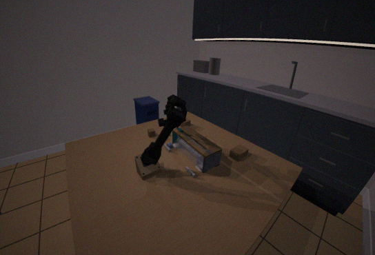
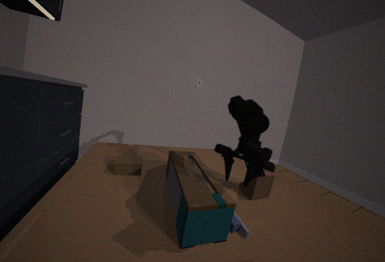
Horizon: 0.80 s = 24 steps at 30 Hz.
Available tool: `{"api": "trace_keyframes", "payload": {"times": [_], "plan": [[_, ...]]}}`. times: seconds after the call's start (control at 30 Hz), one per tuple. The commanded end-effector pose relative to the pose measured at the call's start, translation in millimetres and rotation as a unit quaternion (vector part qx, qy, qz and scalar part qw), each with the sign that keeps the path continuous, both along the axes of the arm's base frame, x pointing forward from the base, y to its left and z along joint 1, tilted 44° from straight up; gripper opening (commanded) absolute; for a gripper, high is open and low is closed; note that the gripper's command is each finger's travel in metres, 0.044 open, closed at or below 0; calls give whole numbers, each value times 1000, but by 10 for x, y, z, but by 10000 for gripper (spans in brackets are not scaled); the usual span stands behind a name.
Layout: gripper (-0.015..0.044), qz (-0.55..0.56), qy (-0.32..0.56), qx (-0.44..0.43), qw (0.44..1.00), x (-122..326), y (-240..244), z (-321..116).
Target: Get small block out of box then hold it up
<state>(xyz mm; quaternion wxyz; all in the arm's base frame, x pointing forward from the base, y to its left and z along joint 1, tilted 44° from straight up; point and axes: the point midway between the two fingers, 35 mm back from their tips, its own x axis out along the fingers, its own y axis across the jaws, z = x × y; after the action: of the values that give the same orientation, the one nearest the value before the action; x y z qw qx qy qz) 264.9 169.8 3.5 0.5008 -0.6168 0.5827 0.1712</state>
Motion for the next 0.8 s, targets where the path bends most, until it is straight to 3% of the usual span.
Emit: {"api": "trace_keyframes", "payload": {"times": [0.0,0.23,0.53,0.77], "plan": [[285,359,231,-183,886,-97,41,-106],[285,493,329,-255,764,-126,83,-112],[285,616,438,-327,566,-159,130,-117],[285,620,441,-329,559,-160,131,-118]]}}
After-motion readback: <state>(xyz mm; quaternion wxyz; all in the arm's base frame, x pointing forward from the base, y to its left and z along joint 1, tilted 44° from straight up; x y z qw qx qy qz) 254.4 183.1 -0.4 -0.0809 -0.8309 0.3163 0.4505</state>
